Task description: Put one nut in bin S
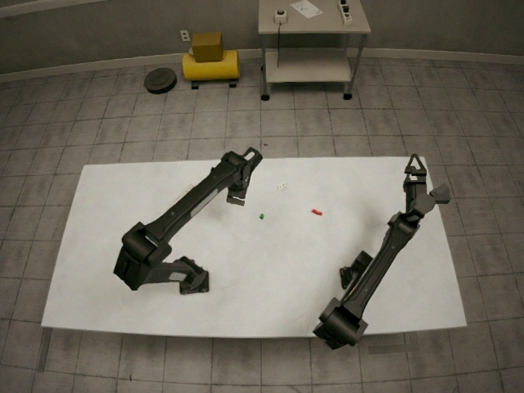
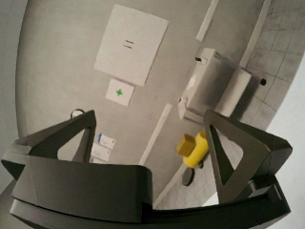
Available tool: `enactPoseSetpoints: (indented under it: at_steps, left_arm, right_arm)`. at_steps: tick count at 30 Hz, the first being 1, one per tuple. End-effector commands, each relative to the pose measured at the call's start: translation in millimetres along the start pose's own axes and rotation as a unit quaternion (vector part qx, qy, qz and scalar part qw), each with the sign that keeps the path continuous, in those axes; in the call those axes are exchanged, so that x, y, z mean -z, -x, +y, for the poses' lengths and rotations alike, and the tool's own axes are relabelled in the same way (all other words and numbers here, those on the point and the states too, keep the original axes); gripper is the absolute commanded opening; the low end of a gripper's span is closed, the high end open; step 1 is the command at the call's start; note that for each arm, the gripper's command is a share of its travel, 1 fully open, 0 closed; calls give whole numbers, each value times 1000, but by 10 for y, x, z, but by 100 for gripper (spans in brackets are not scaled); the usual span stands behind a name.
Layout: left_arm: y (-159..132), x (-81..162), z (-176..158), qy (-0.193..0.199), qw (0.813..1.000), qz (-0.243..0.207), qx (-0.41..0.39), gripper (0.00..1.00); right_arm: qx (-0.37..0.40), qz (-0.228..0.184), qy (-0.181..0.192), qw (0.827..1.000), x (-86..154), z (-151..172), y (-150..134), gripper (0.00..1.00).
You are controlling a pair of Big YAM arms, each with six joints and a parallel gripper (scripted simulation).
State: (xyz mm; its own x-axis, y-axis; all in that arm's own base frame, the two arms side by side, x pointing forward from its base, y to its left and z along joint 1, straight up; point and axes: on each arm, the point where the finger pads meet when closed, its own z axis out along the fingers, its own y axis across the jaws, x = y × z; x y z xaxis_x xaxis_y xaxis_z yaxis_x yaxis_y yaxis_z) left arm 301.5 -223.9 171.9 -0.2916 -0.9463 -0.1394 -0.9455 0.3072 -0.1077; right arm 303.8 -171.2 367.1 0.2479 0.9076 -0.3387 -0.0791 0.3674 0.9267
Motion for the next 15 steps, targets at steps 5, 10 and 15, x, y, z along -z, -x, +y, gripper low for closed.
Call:
enactPoseSetpoints:
  at_steps: [5, 10, 15]
  left_arm:
    - [-2, 34, -21, -4, 1000, 2, 1, 100]
    - [-2, 34, -21, -4, 1000, 2, 1, 100]
    - [-2, 34, -21, -4, 1000, 2, 1, 100]
  right_arm:
    - [8, -34, -9, 999, 75, -28, 240, 100]
    - [11, -51, -15, 999, 125, -62, 357, 100]
    - [15, -72, -23, 997, 192, -101, 496, 100]
